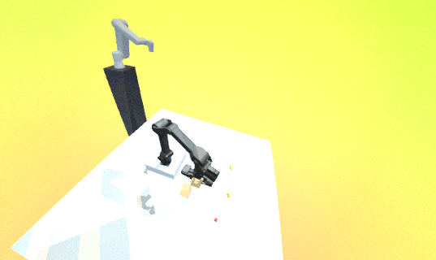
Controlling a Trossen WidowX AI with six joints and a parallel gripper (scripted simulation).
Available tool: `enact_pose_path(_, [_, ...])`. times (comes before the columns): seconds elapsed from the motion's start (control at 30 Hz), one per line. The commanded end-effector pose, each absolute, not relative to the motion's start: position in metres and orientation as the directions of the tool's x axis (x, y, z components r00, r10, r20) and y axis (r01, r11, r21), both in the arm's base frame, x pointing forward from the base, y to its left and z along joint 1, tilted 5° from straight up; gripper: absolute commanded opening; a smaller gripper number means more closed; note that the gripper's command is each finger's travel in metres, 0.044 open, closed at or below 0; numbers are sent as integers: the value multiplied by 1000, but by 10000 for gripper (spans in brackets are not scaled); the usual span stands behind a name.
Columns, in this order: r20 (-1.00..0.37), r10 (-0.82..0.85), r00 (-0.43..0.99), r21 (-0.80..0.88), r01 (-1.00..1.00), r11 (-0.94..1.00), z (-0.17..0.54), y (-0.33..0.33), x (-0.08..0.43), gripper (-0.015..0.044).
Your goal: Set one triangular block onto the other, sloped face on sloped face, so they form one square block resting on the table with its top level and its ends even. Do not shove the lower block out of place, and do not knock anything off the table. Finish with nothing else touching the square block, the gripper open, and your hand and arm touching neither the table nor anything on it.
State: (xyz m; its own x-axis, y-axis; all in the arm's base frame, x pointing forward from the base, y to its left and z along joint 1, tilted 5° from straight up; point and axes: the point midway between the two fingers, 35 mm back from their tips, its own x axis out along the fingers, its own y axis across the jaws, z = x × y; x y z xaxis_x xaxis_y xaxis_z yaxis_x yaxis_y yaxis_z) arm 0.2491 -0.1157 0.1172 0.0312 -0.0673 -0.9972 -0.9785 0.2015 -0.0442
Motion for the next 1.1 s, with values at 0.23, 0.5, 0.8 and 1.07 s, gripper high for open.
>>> enact_pose_path(0.23, [-996, -77, 50, -64, -978, 197, 135, -159, 220, 0])
enact_pose_path(0.5, [-995, -83, 49, -65, -978, 196, 144, -185, 194, 0])
enact_pose_path(0.8, [-995, -88, 48, -65, -978, 196, 150, -197, 173, 0])
enact_pose_path(1.07, [-995, -87, 48, -65, -978, 196, 122, -190, 178, 0])
